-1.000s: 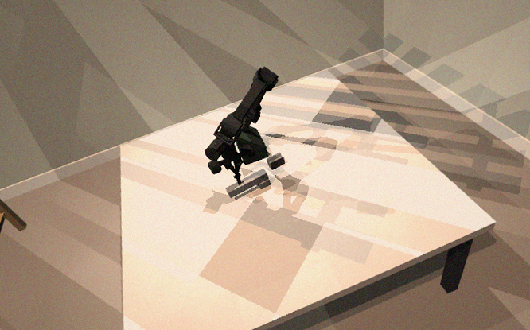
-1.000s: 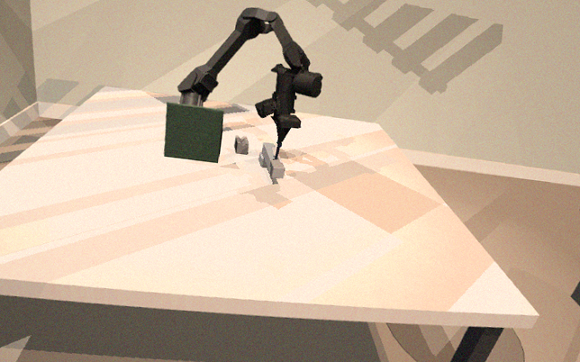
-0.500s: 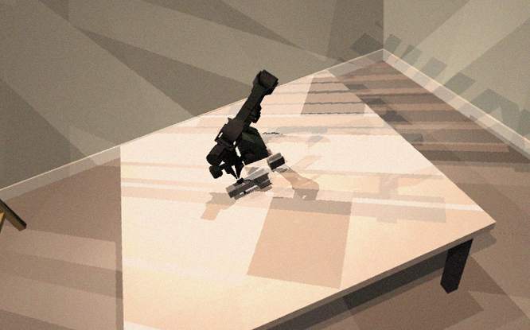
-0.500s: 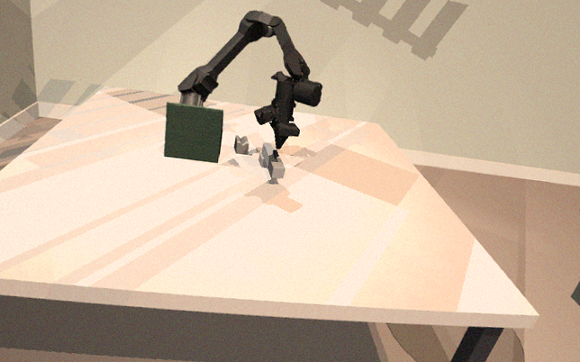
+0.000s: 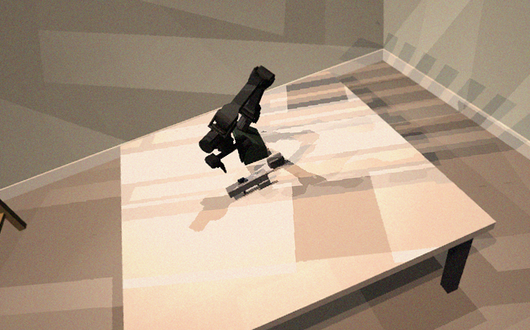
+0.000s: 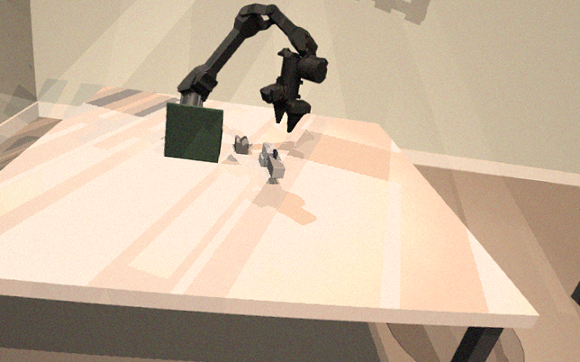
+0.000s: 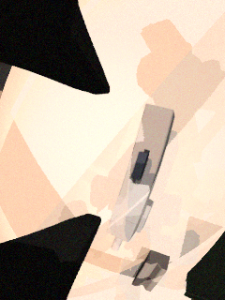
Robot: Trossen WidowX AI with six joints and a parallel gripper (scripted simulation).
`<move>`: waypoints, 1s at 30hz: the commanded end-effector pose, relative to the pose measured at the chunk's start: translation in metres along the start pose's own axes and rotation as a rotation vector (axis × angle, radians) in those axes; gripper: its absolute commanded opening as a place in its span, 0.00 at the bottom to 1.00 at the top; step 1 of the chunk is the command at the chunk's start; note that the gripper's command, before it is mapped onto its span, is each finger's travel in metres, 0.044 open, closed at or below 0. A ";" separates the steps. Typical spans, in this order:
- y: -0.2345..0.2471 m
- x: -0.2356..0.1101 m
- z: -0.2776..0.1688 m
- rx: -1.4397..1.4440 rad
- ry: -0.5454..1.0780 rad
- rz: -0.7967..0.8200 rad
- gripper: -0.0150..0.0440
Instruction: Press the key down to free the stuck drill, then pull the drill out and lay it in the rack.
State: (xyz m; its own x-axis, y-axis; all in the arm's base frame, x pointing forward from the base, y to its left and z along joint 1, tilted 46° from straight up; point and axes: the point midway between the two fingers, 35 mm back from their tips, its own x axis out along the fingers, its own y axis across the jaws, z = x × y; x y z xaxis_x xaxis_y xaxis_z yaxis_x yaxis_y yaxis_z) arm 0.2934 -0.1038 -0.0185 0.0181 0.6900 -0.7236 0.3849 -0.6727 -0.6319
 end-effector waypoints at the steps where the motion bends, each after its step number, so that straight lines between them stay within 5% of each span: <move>1: -0.013 0.010 -0.007 -0.307 -0.005 -0.007 1.00; 20: -0.091 0.055 -0.032 -2.478 -0.003 -0.016 1.00; 30: -0.122 0.072 -0.033 -3.278 0.024 -0.019 1.00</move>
State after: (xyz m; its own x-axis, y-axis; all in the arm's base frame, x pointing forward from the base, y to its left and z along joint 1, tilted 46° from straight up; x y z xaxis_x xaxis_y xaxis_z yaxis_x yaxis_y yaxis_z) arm 0.2942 -0.0032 0.0095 0.0112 0.6765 -0.7363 0.3540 0.6860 0.6357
